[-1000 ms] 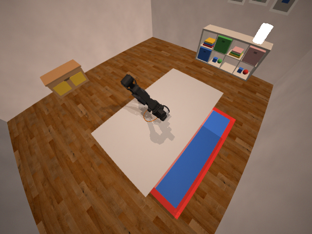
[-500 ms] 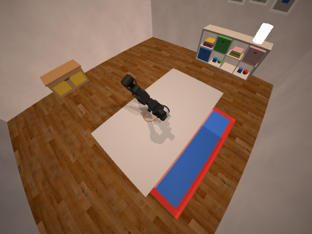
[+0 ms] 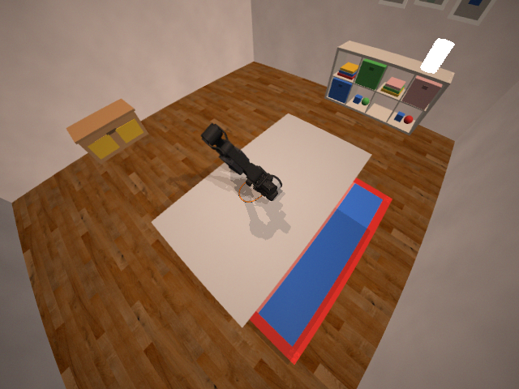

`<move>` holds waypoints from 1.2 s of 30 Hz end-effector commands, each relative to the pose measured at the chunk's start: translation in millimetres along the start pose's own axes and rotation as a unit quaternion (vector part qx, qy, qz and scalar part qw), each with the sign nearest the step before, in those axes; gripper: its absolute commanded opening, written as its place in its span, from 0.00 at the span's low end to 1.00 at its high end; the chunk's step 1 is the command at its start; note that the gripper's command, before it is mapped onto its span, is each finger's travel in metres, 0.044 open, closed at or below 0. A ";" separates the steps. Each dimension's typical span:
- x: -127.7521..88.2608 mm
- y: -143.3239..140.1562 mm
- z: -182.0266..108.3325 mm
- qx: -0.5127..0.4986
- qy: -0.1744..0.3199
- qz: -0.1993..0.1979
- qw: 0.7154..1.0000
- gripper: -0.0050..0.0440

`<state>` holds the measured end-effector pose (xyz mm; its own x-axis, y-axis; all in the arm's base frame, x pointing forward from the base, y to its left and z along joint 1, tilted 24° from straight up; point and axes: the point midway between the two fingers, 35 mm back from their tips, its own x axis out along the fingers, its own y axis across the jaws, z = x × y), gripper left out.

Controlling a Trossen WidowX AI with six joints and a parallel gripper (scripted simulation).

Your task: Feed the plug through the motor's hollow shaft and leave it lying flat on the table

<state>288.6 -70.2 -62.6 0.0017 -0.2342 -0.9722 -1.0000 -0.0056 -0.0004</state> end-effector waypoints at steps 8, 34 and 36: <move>0.7 0.0 1.7 0.002 0.000 0.000 1.000 0.10; 1.3 0.0 4.6 0.002 0.000 0.000 1.000 0.10; 1.3 0.0 4.9 0.002 0.000 0.000 1.000 0.10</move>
<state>288.7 -66.2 -64.3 0.0017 -0.2338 -0.9723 -1.0000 -0.0056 -0.0004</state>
